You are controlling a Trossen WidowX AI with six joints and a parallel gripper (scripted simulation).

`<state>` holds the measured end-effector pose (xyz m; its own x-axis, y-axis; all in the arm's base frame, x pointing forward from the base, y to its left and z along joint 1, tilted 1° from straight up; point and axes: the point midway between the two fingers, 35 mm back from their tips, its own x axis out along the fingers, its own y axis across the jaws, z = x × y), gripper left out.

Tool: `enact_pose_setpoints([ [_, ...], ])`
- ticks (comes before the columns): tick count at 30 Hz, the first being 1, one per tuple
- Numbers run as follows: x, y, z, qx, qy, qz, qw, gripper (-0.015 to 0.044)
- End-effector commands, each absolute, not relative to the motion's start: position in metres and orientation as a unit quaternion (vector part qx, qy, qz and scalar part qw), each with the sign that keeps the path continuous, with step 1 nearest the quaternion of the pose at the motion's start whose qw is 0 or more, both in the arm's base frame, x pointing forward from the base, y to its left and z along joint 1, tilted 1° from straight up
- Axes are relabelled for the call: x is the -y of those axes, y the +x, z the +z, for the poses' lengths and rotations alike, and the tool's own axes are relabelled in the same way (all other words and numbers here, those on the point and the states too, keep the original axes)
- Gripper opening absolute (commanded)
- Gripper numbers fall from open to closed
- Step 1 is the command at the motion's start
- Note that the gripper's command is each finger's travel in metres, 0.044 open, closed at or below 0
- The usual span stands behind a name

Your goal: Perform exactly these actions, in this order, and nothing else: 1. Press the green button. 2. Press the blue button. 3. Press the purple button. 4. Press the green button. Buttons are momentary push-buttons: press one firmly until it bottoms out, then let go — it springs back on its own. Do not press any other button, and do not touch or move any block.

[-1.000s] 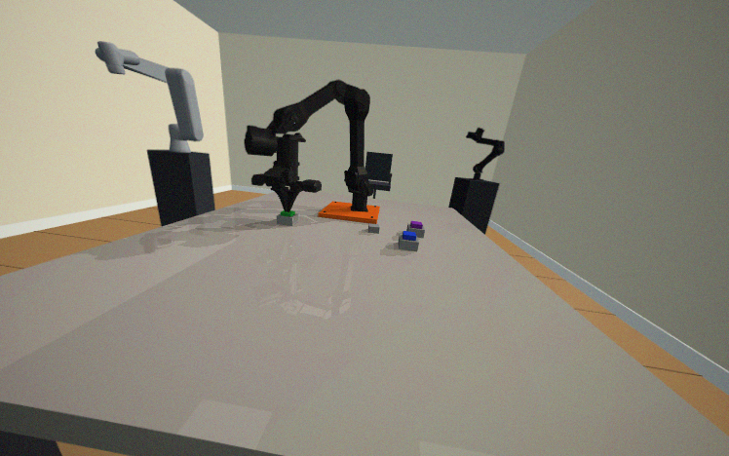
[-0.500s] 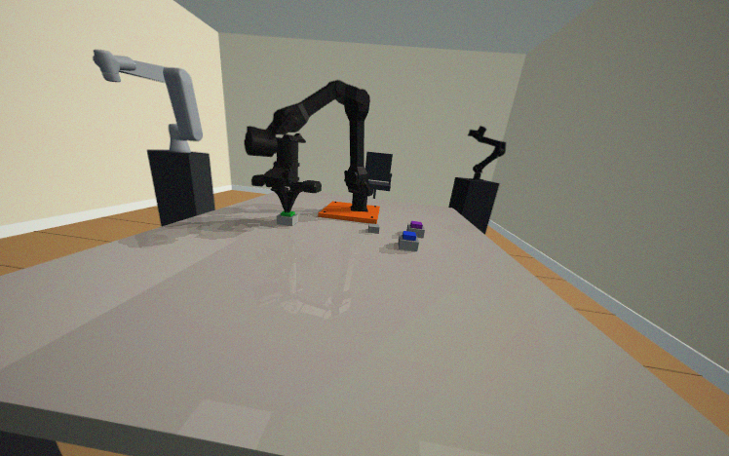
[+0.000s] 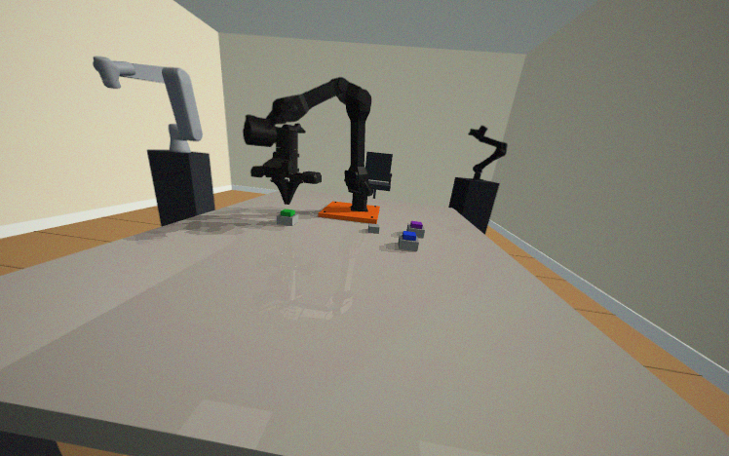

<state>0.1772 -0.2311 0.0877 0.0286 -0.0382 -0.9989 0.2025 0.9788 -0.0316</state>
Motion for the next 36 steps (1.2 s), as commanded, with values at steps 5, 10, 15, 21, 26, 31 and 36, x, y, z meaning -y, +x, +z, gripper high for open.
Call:
enact_pose_setpoints([
  [5,0.202,0.212,0.099,-0.687,0.041,-0.061,0.723,0.0151],
  [10,0.163,0.247,0.106,-0.687,0.047,-0.061,0.723,0.0283],
  [15,0.118,0.275,0.114,-0.687,0.052,-0.061,0.722,0.04],
  [21,0.058,0.298,0.123,-0.688,0.058,-0.062,0.72,0.04],
  [26,0.004,0.307,0.13,-0.689,0.062,-0.064,0.719,0.04],
  [31,-0.051,0.305,0.137,-0.69,0.066,-0.065,0.718,0.04],
  [36,-0.105,0.293,0.145,-0.691,0.069,-0.067,0.717,0.04],
])
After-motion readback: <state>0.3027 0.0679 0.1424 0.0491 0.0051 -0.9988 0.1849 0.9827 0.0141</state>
